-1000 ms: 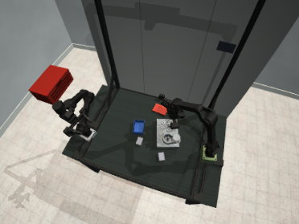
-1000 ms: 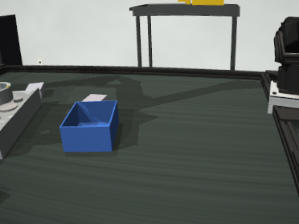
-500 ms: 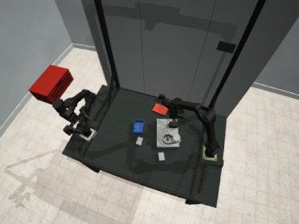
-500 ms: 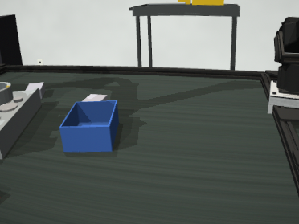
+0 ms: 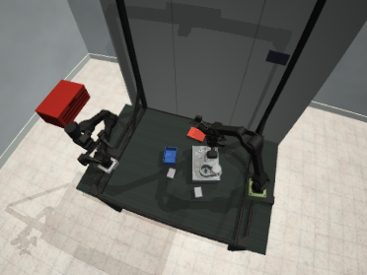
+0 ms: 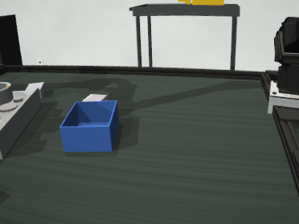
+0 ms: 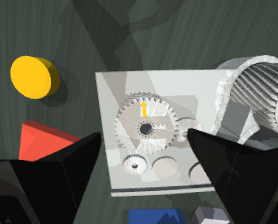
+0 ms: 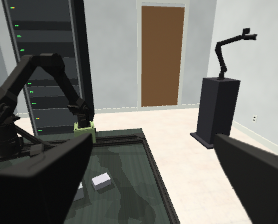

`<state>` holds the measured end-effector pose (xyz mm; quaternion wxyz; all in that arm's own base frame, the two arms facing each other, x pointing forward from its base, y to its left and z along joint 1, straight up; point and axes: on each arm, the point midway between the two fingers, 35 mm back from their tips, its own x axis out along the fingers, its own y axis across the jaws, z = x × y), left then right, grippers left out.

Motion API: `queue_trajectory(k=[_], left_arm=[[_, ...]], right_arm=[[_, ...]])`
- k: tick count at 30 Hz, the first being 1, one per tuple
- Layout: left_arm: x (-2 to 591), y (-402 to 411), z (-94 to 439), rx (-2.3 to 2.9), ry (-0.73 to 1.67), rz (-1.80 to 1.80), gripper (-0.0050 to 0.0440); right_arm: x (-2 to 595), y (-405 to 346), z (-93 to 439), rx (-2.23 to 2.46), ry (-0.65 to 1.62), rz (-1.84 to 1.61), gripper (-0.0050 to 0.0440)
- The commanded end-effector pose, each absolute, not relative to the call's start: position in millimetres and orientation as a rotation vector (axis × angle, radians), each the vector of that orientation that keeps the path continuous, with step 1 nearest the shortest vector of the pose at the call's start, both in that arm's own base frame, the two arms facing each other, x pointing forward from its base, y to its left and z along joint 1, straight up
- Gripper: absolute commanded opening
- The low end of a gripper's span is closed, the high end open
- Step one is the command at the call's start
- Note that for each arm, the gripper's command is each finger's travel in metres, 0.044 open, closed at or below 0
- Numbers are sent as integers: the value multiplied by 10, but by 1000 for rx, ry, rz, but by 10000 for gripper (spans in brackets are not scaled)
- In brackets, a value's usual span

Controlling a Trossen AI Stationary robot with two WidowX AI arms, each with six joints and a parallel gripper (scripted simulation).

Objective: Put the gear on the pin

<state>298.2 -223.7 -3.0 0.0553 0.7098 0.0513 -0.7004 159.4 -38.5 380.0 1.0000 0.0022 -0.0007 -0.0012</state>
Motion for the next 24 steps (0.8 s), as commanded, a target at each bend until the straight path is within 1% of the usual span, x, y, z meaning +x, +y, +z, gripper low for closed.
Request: queue_trajectory(k=[1, 10, 11, 17, 19, 24], left_arm=[[2953, -2225, -135, 2144, 160, -2144, 400], [2951, -2224, -226, 2144, 160, -2144, 400], [2951, -2224, -226, 2144, 160, -2144, 376], [2951, -2224, -226, 2144, 160, -2144, 336], [2951, -2224, -226, 2144, 160, -2144, 336], [2951, -2224, -226, 2144, 160, -2144, 303]], right_arm=[[1592, -377, 3802, 1, -1, 0, 400], [1592, -377, 3802, 1, -1, 0, 400], [1592, -377, 3802, 1, -1, 0, 400], [1592, -377, 3802, 1, -1, 0, 400], [1592, -377, 3802, 1, -1, 0, 400], [1592, -377, 3802, 1, -1, 0, 400]])
